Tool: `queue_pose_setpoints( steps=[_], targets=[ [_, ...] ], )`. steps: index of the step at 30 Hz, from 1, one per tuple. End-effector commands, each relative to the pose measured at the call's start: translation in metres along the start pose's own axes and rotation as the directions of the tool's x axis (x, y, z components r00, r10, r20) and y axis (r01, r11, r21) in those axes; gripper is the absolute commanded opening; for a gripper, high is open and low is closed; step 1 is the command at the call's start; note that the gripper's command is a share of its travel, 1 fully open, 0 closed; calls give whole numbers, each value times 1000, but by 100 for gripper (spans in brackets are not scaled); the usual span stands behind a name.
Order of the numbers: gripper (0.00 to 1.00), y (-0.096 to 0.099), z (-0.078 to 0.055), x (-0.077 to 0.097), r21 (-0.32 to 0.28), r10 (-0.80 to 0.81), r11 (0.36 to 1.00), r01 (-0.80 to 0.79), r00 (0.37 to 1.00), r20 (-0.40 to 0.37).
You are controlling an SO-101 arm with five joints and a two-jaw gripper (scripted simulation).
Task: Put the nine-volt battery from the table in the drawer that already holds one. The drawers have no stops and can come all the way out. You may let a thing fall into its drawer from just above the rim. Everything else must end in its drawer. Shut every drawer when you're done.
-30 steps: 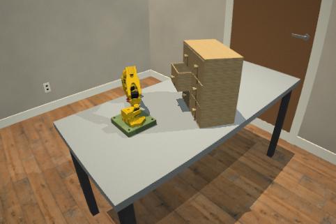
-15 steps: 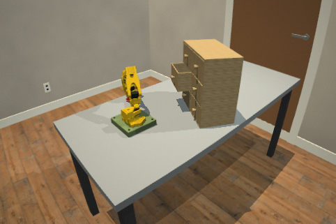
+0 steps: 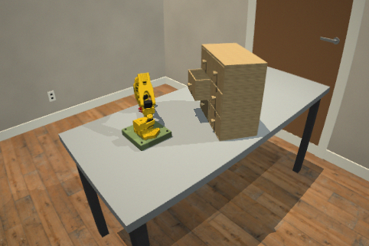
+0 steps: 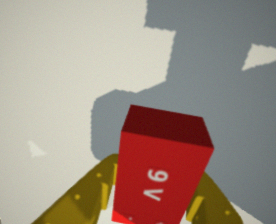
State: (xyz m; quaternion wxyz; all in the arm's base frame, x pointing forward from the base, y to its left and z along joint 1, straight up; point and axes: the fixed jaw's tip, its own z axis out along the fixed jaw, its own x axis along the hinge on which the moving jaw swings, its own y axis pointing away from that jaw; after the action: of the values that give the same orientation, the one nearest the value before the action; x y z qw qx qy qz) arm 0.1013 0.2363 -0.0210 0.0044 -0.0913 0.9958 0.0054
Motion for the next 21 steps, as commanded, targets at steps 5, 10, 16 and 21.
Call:
queue_pose_setpoints(
  steps=[5, 10, 16, 21],
  targets=[
    [0, -1, 2, 1, 9, -4, 1000, 4, 1000, -9],
    [0, -1, 2, 1, 9, -4, 1000, 4, 1000, -9],
    [0, -1, 2, 1, 9, -4, 1000, 4, 1000, -9],
    [0, 0, -7, 1, 9, -4, 1000, 4, 1000, -9]
  ],
)
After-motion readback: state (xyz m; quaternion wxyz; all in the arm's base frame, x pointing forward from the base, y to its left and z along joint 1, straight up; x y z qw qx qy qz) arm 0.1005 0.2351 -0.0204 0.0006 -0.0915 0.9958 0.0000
